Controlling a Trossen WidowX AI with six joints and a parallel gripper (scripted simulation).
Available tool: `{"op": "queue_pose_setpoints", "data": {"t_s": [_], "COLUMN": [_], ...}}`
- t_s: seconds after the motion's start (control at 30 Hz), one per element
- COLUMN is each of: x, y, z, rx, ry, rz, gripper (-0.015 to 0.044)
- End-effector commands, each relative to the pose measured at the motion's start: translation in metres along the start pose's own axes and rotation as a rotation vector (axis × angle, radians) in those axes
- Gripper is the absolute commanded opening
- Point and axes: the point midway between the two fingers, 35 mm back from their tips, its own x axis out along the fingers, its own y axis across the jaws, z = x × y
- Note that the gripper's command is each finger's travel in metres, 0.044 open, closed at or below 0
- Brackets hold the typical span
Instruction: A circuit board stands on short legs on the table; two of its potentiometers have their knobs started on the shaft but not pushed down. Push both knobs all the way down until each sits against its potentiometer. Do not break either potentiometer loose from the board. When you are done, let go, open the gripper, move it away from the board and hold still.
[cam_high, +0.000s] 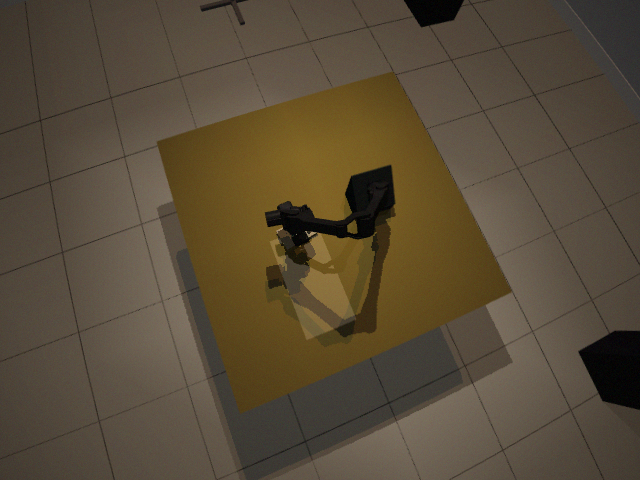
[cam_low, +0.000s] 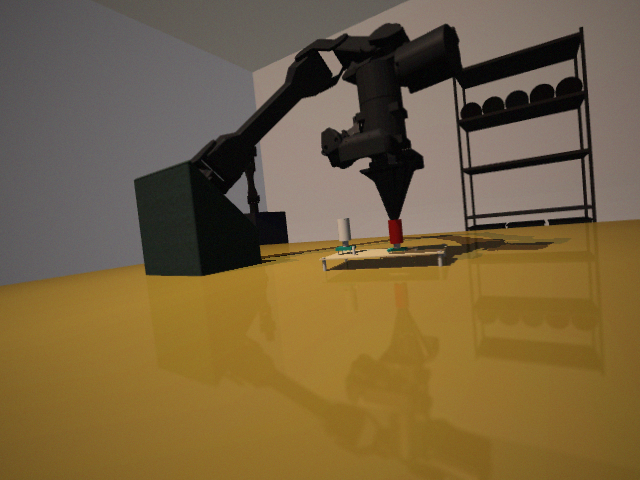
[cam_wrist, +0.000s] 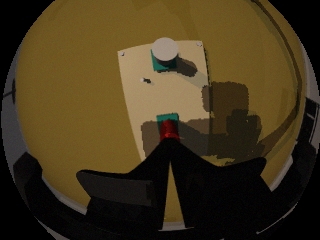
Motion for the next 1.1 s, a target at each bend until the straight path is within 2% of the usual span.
{"op": "queue_pose_setpoints", "data": {"t_s": [0.0,0.6,1.07], "x": [0.019,0.019,-0.002], "y": [-0.004,-0.004,-0.003], "z": [-0.002,-0.002,-0.003], "rx": [-0.032,-0.032,-0.032], "ry": [-0.019,-0.019,-0.019], "rz": [-0.002,-0.002,-0.001], "gripper": [0.0,0.0,0.0]}}
